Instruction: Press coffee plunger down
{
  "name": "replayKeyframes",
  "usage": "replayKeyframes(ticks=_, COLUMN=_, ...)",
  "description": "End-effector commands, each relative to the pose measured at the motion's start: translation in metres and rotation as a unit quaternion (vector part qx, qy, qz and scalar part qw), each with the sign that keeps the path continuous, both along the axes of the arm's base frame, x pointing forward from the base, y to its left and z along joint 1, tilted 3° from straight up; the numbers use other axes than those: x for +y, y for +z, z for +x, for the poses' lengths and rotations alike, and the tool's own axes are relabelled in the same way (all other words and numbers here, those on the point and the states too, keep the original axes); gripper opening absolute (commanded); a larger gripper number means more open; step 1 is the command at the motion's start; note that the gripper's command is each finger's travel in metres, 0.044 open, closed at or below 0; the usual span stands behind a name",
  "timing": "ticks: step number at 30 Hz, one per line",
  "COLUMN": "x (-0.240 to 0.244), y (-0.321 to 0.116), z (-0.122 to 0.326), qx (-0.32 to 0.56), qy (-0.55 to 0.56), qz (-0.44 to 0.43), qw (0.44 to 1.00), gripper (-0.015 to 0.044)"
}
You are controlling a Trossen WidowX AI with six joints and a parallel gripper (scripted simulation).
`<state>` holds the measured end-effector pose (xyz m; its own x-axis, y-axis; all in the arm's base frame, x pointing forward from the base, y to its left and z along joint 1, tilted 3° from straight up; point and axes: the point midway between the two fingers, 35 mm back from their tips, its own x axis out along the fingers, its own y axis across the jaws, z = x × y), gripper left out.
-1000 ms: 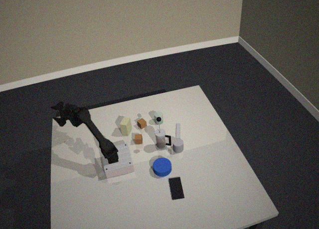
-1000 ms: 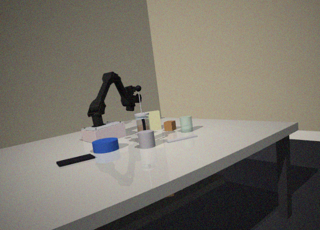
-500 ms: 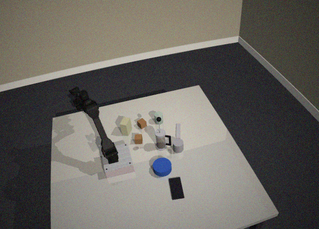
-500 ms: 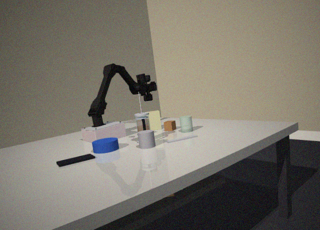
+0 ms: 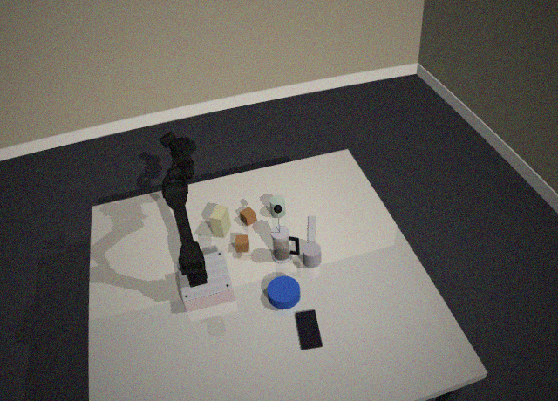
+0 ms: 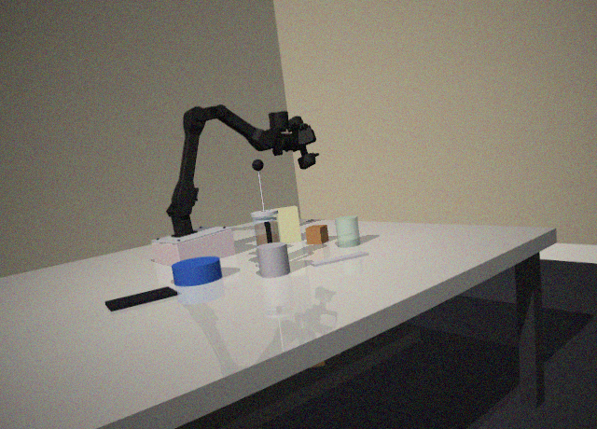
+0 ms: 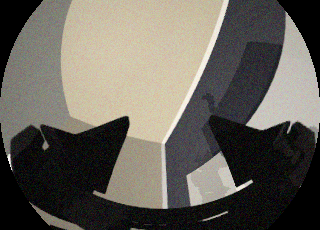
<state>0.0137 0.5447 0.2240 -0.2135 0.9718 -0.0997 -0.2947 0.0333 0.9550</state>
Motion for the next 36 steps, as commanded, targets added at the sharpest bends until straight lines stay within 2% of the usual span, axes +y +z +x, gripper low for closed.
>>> replayKeyframes(ticks=1, x=-0.018, y=0.010, z=0.056, qx=-0.051, qy=-0.062, qz=-0.014, qw=0.997, gripper=0.0440)
replayKeyframes(ticks=11, x=-0.118, y=0.039, z=0.205, qx=-0.202, qy=-0.233, qz=-0.092, qw=0.947, gripper=0.0440)
replayKeyframes(ticks=19, x=-0.237, y=0.054, z=0.280, qx=-0.308, qy=-0.338, qz=-0.201, qw=0.866, gripper=0.0440)
replayKeyframes(ticks=25, x=-0.338, y=0.057, z=0.300, qx=-0.355, qy=-0.390, qz=-0.302, qw=0.794, gripper=0.0440)
replayKeyframes(ticks=31, x=-0.442, y=0.056, z=0.286, qx=-0.393, qy=-0.407, qz=-0.433, qw=0.701, gripper=0.0440)
replayKeyframes(ticks=33, x=-0.463, y=0.054, z=0.279, qx=-0.397, qy=-0.406, qz=-0.461, qw=0.682, gripper=0.0440)
replayKeyframes(ticks=36, x=-0.465, y=0.048, z=0.278, qx=-0.397, qy=-0.406, qz=-0.465, qw=0.679, gripper=0.0440)
